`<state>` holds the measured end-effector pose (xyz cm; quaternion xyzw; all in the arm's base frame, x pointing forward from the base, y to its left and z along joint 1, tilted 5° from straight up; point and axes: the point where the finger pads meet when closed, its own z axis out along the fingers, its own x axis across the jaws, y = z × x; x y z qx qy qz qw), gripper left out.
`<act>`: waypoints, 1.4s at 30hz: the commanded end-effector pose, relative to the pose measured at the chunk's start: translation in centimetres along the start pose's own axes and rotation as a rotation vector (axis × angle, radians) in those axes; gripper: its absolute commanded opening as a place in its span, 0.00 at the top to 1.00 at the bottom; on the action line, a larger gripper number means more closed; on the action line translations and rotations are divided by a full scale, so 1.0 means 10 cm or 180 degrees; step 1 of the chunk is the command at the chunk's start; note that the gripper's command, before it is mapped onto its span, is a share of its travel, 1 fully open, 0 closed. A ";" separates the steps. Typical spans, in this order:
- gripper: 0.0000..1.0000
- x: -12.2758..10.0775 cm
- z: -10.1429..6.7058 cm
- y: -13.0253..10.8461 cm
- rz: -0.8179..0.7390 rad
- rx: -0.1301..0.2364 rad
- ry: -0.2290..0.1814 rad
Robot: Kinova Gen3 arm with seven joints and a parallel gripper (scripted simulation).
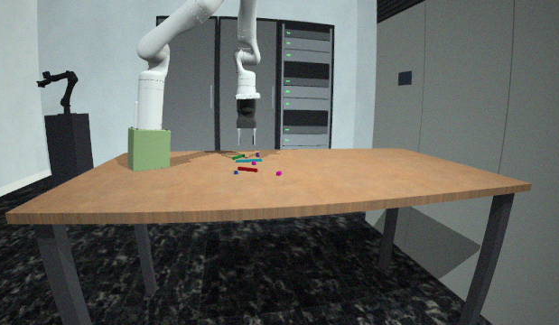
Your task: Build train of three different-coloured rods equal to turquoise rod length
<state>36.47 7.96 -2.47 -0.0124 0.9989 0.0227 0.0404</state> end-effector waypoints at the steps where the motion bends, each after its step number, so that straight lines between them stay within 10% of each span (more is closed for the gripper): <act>1: 0.00 -0.04 -0.01 -0.01 -0.0055 0.0008 -0.0020; 42: 0.00 -0.40 0.00 -1.03 -0.1663 0.0021 -0.0005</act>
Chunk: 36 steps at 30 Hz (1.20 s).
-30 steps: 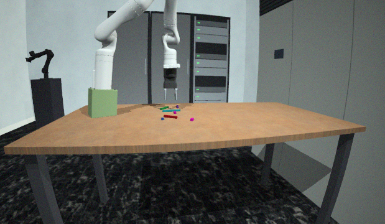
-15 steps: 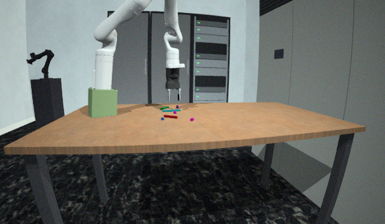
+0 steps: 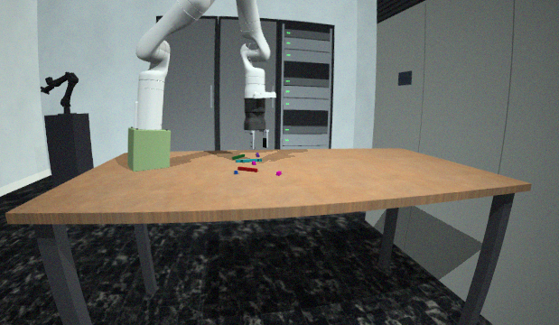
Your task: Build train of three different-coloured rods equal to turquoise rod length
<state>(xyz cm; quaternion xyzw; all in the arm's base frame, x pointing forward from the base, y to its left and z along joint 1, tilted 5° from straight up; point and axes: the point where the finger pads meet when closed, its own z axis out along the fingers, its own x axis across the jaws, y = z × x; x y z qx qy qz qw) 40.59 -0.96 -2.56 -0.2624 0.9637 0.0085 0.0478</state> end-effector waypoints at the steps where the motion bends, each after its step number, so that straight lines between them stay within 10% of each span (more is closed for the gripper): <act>1: 0.00 0.07 0.00 -0.16 -0.0160 -0.0004 0.0012; 36: 0.00 0.28 0.00 -0.64 -0.0931 -0.0005 0.0008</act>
